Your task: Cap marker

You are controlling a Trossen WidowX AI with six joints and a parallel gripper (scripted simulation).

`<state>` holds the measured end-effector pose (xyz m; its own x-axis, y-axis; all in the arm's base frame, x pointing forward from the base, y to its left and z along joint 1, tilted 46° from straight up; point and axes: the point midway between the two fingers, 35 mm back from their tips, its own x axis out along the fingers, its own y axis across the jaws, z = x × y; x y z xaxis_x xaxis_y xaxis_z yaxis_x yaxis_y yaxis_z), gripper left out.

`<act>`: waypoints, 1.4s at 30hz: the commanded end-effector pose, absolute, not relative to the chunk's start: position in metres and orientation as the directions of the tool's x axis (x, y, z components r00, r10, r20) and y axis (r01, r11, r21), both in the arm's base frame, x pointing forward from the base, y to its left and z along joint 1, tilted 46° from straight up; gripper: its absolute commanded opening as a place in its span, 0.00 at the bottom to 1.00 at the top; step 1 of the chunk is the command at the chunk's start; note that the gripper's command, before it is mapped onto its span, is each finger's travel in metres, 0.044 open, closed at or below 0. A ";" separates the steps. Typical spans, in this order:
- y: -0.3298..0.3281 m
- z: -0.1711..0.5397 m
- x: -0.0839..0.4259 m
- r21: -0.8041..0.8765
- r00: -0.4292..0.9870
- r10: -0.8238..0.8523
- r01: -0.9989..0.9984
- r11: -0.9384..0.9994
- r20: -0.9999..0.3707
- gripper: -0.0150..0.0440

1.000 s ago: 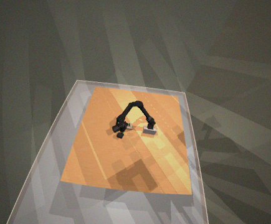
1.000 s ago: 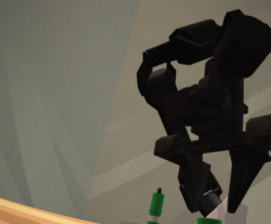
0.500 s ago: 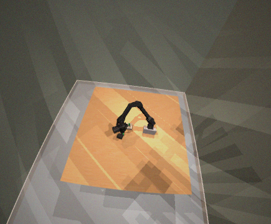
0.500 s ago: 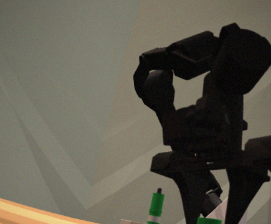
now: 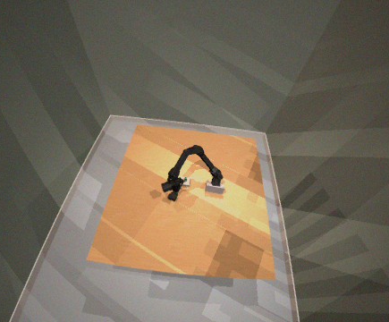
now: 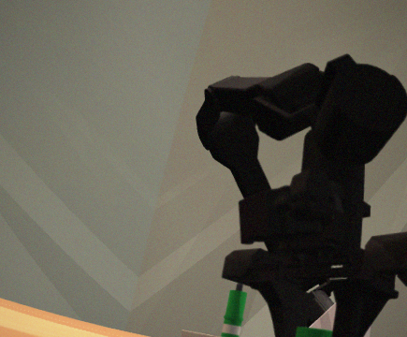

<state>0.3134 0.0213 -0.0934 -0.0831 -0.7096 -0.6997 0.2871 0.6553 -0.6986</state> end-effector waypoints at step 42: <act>0.059 -0.029 0.311 -0.699 -0.082 -0.710 0.283 0.656 -0.699 0.25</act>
